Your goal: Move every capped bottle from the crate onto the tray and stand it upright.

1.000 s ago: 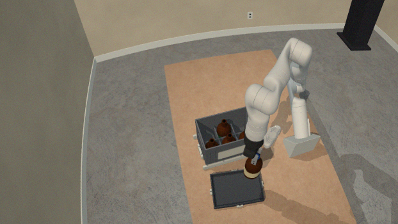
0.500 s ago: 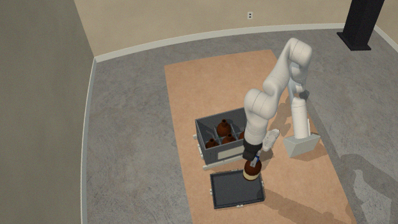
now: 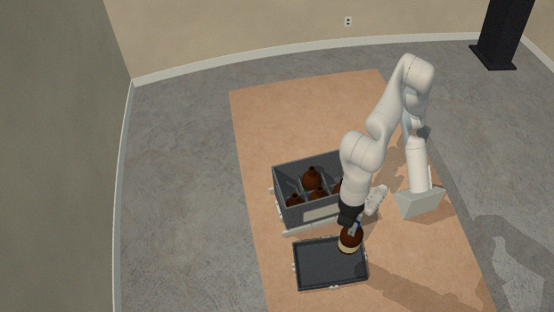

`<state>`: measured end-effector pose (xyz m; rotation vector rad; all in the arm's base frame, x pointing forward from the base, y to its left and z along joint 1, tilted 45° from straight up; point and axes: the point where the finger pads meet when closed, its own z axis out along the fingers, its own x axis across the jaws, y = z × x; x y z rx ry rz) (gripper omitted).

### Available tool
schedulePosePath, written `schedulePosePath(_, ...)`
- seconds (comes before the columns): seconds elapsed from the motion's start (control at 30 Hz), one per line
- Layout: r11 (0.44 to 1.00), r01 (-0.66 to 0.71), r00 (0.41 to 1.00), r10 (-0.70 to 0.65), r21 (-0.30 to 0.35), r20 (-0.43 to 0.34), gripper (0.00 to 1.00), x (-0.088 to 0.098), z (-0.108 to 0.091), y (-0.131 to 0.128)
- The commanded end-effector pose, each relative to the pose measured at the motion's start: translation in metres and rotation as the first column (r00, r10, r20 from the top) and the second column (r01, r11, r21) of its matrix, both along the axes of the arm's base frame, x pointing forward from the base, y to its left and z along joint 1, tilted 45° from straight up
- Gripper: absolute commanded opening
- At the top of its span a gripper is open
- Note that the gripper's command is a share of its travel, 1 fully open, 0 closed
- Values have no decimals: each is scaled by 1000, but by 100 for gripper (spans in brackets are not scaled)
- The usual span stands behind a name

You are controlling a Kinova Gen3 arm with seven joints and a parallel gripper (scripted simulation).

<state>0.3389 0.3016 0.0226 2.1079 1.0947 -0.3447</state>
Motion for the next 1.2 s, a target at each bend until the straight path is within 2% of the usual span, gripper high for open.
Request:
schedulePosePath(0.0,1000,2,1000,-2,2,-2,0,-1,-5,-4)
schedulePosePath(0.33,1000,7,1000,-7,3,-5,0,-1,-21,-17)
schedulePosePath(0.43,1000,-1,1000,1,1,-1,0,1,-17,-16)
schedulePosePath(0.9,1000,7,1000,-7,3,-5,0,0,-38,-34)
schedulePosePath(1.0,1000,-1,1000,1,2,-1,0,2,-34,-32)
schedulePosePath(1.17,1000,2,1000,-2,2,-2,0,2,-41,-39)
